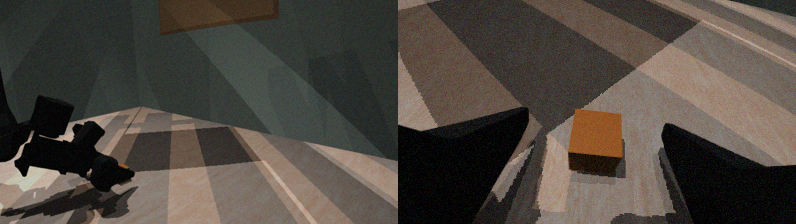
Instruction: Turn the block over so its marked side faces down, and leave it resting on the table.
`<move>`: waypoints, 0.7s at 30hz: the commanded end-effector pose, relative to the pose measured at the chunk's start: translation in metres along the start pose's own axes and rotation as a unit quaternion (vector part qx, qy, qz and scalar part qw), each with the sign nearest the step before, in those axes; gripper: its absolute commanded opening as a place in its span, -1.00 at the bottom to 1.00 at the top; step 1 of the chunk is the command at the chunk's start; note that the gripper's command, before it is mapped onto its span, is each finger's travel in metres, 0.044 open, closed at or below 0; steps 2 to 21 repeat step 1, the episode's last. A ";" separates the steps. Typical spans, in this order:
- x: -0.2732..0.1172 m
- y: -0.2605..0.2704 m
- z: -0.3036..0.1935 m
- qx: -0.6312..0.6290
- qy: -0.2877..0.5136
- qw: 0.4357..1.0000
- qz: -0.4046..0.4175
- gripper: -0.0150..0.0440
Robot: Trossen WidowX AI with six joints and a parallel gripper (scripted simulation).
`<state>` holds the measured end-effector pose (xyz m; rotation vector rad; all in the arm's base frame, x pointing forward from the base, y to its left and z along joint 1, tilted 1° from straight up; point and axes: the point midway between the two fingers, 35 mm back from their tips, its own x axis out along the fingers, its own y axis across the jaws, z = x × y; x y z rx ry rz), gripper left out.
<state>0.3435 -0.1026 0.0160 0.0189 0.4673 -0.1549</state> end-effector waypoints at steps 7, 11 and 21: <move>0.000 0.000 -0.001 0.003 0.001 1.000 0.002 1.00; 0.000 0.000 -0.001 0.003 0.001 1.000 0.002 1.00; 0.000 0.000 -0.001 0.003 0.001 1.000 0.002 1.00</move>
